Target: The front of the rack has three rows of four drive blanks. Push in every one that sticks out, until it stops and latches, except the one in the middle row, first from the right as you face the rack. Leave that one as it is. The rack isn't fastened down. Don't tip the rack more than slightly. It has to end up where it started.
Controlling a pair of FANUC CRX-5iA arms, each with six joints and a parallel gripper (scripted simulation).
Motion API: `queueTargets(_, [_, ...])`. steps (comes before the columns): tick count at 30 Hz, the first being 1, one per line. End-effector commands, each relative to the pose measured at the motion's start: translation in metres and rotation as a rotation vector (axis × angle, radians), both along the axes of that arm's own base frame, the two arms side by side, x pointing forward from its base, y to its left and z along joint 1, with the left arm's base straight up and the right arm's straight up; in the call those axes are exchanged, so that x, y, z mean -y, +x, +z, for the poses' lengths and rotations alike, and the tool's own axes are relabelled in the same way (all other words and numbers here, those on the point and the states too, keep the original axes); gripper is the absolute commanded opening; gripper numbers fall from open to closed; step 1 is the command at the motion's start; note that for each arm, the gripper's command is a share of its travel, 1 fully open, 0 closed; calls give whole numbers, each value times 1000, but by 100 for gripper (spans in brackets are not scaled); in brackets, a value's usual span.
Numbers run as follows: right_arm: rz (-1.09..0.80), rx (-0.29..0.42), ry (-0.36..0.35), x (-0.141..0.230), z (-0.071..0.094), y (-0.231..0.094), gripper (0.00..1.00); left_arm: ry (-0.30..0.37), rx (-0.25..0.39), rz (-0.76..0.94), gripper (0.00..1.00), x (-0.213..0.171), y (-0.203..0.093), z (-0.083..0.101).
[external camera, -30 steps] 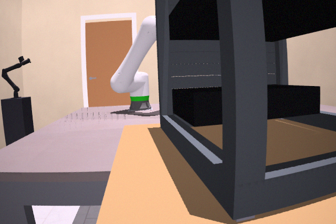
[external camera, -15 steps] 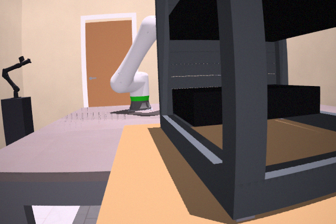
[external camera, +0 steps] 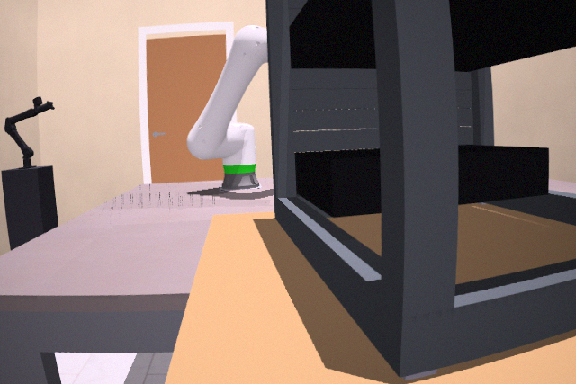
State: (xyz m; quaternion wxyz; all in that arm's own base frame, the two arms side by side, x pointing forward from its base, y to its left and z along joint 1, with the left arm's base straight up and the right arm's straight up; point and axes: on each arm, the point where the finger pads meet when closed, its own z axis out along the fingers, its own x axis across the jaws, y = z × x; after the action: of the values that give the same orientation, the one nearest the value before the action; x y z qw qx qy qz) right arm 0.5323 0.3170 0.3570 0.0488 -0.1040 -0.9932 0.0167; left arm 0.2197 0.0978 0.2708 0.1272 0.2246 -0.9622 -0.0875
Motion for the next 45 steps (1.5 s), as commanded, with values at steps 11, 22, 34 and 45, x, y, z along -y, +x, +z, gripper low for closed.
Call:
queueTargets(11, [-207, 10, -3, 83, 1, 34, 100, 0, 1, 0, 100, 0, 0, 0])
queueTargets(22, [-543, 21, -12, 225, -1, 61, 100, 0, 1, 0, 100, 0, 0, 0])
queueTargets(34, [-934, 31, -25, 389, -5, 48, 100, 0, 1, 0, 100, 0, 0, 0])
queueTargets(45, [-1326, 40, -41, 539, -12, -11, 100, 0, 1, 0, 100, 0, 0, 0])
